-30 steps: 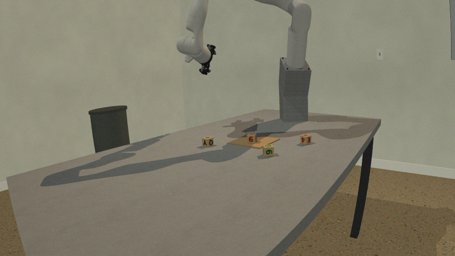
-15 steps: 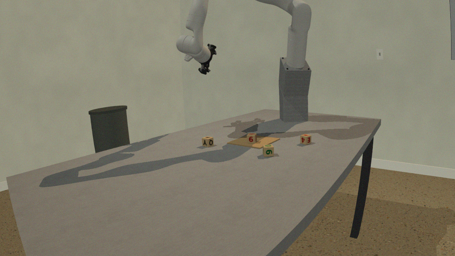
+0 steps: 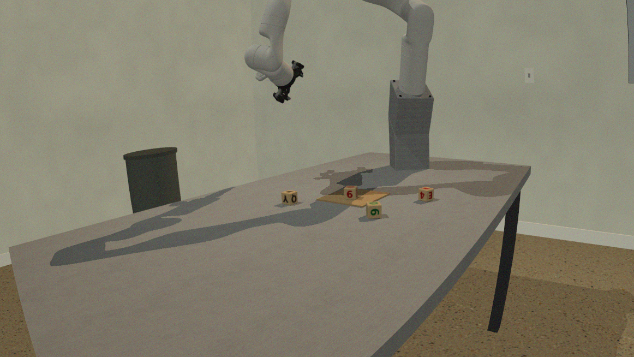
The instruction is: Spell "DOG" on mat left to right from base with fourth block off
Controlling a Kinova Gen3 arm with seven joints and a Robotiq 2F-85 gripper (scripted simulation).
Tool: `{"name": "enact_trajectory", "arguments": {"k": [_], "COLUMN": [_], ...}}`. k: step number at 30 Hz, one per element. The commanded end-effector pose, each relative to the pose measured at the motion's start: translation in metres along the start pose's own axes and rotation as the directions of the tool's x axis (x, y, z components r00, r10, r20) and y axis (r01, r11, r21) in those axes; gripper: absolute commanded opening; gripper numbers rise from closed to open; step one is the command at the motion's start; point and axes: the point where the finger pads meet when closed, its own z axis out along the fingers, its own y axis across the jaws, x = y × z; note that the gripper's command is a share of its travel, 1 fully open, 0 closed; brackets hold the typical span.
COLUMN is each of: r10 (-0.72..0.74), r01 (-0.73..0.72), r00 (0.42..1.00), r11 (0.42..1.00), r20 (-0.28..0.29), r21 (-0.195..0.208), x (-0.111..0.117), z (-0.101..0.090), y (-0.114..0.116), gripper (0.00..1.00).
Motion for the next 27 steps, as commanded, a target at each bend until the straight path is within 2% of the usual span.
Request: {"name": "enact_trajectory", "arguments": {"k": [1,7,12,14,16,23,24,27], "r10": [0.060,0.193,0.320,0.320,0.358,0.358,0.385,0.385], "r01": [-0.060,-0.193,-0.322,-0.322,-0.363,-0.363,-0.391,-0.391], "r00": [0.998,0.981,0.947,0.947,0.932,0.932,0.920,0.920], "r11": [0.998,0.980,0.942,0.942,0.926,0.926,0.914,0.914], "r20": [-0.002,0.015,0.044,0.044,0.059,0.059,0.068,0.068], "r21": [0.021,0.056,0.090,0.090,0.104,0.104,0.111,0.111], "x": [-0.004,-0.014,-0.025,-0.025,-0.031,-0.031,-0.034,-0.034], "z": [-0.016,-0.042,-0.069,-0.069,-0.081,-0.081,-0.087,-0.087], "y": [-0.003,-0.007,-0.011,-0.011,-0.013,-0.013,-0.014,-0.014], "gripper": [1.00,1.00,1.00,1.00,1.00,1.00,1.00,1.00]}}
